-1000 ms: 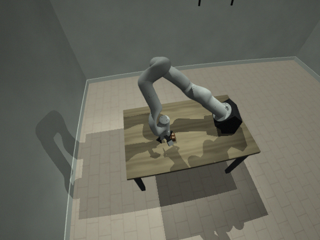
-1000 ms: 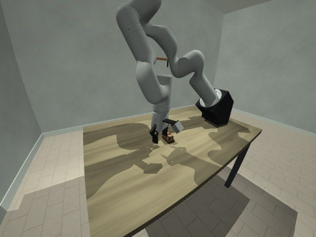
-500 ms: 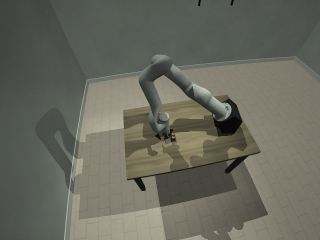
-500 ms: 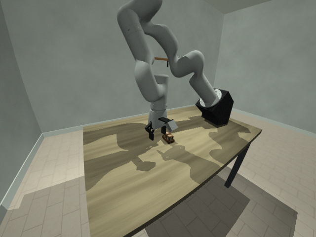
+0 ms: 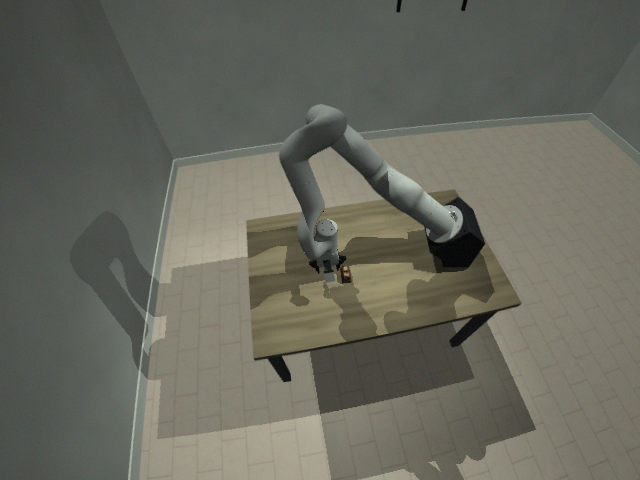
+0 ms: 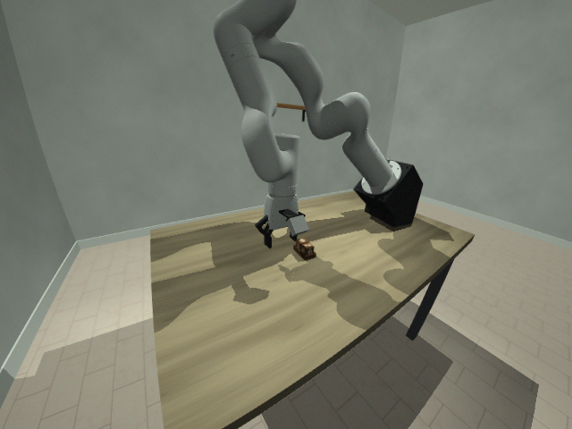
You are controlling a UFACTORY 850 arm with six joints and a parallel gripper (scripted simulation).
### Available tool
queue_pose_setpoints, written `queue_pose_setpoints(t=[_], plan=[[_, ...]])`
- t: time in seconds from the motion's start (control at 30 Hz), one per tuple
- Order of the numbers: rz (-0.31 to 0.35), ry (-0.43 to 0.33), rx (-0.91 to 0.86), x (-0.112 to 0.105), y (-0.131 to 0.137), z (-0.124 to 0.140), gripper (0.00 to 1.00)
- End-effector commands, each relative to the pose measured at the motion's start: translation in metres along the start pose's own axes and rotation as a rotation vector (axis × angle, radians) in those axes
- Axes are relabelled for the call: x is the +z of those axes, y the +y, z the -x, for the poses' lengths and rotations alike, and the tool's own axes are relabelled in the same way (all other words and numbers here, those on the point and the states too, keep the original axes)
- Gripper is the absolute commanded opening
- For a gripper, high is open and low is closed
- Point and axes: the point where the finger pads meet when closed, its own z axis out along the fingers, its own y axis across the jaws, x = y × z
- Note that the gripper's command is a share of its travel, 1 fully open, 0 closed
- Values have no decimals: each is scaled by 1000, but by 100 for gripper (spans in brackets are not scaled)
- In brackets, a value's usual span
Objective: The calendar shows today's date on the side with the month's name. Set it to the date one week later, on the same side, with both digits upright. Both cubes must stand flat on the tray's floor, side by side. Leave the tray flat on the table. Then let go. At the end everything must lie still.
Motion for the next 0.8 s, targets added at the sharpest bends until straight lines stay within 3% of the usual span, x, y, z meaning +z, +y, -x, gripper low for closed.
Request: queue_pose_setpoints(t=[0.0,0.13,0.23,0.47,0.7,0.77], plan=[[4,2,109,0,1,2,100],[3,2,239,0,0,10,100],[3,2,239,0,0,27,100],[3,2,254,0,0,29,100],[3,3,480,0,0,33,100],[3,3,501,0,-1,44,100]])
